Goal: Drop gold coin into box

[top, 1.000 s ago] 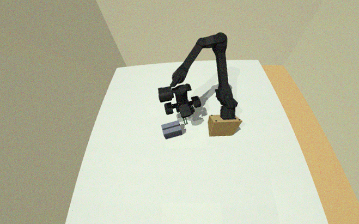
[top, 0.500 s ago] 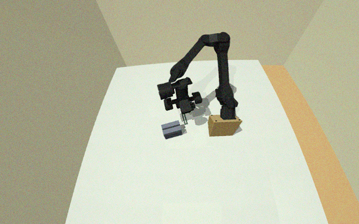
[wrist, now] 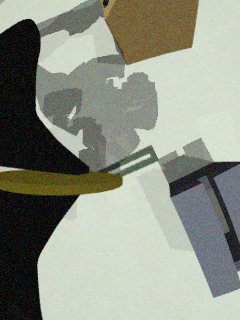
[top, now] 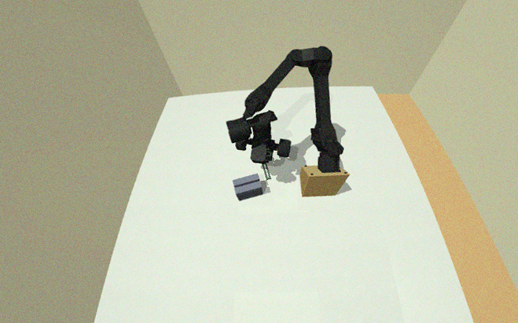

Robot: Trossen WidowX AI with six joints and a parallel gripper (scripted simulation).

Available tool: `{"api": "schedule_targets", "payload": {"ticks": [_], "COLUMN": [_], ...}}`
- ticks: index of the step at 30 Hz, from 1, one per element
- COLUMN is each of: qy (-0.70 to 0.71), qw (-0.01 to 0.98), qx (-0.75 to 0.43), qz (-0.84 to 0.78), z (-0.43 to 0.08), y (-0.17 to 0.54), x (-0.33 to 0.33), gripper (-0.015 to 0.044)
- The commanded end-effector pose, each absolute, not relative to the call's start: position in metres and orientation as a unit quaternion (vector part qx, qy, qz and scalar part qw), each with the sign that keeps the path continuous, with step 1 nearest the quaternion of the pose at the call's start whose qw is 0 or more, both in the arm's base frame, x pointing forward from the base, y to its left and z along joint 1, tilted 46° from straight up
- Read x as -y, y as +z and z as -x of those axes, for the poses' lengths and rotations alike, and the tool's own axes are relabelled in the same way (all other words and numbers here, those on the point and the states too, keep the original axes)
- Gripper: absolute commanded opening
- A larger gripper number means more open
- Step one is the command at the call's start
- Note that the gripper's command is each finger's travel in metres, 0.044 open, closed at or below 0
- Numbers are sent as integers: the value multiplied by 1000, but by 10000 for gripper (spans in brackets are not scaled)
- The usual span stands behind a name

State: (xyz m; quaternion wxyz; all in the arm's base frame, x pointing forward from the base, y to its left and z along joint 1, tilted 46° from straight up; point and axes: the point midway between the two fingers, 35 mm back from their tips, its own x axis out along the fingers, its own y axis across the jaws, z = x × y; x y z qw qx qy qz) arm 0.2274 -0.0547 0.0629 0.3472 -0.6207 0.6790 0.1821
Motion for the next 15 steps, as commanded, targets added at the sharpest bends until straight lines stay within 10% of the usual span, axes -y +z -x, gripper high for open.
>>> {"api": "schedule_targets", "payload": {"ticks": [1,15], "qy": [134,-37], "qw": [393,524], "qx": [-691,-703], "qz": [592,480], "z": [-228,-229], "y": [63,62], "x": [54,53], "gripper": [0,0]}}
